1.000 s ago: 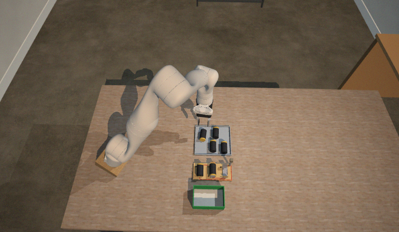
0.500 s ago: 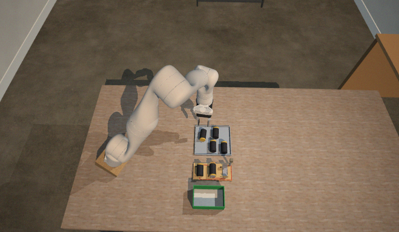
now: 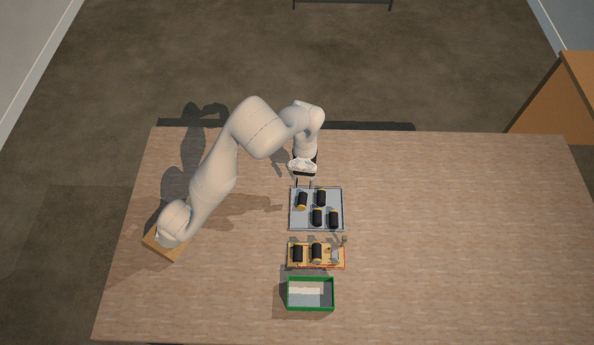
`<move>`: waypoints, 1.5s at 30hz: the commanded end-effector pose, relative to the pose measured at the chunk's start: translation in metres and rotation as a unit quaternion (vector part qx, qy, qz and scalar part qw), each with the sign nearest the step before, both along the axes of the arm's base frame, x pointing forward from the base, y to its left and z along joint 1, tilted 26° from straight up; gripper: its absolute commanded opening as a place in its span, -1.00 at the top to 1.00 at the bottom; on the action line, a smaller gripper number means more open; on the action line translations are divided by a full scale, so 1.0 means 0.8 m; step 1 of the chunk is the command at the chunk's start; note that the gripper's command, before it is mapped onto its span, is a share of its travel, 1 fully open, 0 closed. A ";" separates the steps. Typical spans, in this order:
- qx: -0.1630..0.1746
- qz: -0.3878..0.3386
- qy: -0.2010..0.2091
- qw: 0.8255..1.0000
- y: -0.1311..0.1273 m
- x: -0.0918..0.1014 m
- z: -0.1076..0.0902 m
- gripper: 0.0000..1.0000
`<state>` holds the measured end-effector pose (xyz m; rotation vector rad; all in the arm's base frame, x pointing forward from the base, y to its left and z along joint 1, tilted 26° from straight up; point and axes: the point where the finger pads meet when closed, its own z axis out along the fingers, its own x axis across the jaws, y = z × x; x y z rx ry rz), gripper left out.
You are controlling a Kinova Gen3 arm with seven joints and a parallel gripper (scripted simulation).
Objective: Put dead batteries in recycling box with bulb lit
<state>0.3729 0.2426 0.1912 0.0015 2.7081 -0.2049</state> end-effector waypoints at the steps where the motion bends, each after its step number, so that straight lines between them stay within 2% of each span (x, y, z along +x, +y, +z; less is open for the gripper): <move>1: -0.006 -0.003 0.003 1.000 -0.007 0.005 -0.017 -0.81; 3: -0.006 -0.003 0.003 1.000 -0.009 0.011 -0.030 -0.81; 5: -0.006 -0.003 0.003 1.000 -0.009 0.011 -0.030 -0.81; 11: -0.006 -0.003 0.003 1.000 -0.016 0.028 -0.067 -0.81; 15: -0.006 -0.003 0.003 1.000 -0.018 0.034 -0.081 -0.81; 45: -0.006 -0.003 0.003 1.000 -0.018 0.035 -0.083 -0.81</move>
